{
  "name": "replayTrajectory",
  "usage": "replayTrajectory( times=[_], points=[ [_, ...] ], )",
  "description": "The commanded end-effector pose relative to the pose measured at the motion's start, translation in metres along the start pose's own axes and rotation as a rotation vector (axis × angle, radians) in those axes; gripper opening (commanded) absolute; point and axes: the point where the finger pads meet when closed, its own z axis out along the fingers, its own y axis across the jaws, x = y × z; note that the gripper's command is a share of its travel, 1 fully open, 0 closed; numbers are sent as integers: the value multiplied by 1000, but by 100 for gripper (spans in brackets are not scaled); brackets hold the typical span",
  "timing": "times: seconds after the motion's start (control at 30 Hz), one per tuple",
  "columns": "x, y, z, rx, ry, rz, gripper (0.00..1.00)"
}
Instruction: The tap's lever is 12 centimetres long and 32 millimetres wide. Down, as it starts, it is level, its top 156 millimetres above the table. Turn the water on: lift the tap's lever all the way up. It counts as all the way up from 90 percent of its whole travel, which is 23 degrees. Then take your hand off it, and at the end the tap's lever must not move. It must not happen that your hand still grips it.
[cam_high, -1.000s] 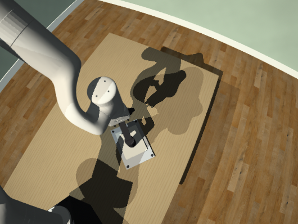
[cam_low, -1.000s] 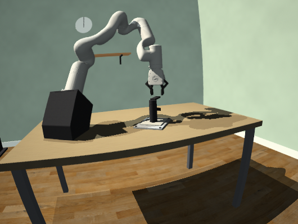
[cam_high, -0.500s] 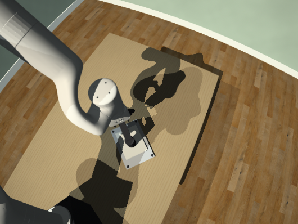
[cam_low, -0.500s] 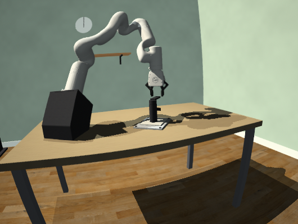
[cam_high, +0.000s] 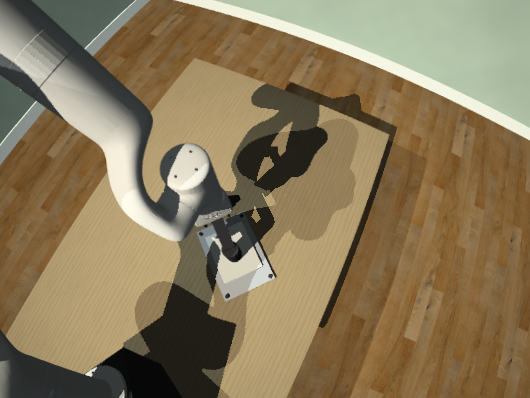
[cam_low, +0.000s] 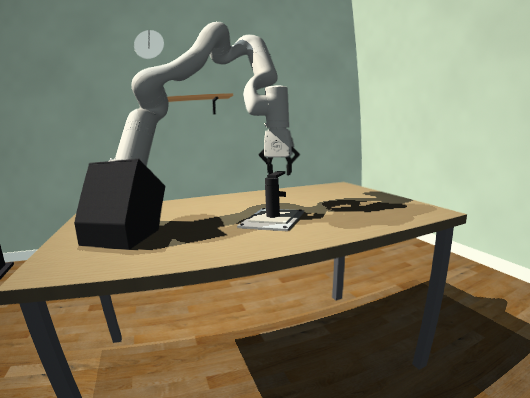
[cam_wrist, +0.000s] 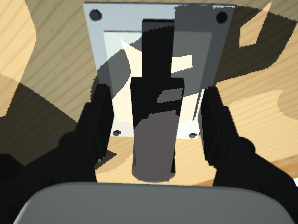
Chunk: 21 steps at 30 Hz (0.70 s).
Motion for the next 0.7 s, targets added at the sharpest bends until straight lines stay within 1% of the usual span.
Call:
replayTrajectory(
  times=[0.0, 0.67],
  points=[
    [0, 1, 4, -2, 1, 0, 71],
    [0, 1, 12, -2, 1, 0, 71]
  ],
)
